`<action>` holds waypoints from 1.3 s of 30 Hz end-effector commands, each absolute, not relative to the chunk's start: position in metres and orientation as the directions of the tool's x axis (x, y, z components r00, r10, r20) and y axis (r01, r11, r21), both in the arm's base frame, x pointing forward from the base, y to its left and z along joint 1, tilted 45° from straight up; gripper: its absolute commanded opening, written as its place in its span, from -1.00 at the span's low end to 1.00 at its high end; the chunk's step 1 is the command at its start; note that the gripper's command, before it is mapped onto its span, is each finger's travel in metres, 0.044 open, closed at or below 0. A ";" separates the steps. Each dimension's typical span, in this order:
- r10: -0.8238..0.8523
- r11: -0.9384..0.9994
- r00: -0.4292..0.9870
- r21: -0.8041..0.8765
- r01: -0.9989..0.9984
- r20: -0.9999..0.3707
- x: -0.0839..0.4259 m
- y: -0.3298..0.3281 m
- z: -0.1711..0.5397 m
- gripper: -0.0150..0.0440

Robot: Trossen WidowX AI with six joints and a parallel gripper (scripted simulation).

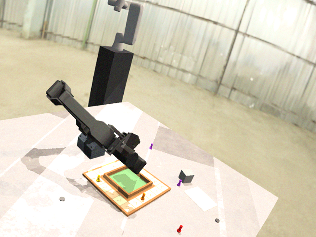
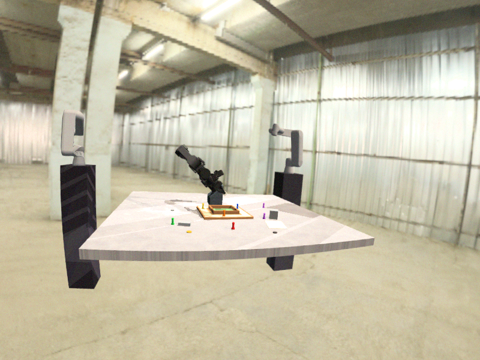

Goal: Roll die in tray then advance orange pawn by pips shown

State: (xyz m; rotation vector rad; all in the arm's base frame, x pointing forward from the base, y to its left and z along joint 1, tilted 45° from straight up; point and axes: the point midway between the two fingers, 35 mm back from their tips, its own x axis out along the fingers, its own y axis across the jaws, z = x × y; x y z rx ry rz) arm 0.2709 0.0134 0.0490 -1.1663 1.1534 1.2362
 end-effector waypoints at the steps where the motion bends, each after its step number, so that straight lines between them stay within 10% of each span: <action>1: 0.071 -0.001 0.015 -0.015 -1.000 -0.997 0.273 0.014 0.051 -0.49; 39: 0.066 -0.001 0.008 -0.008 -1.000 -0.998 0.271 0.013 0.049 -0.31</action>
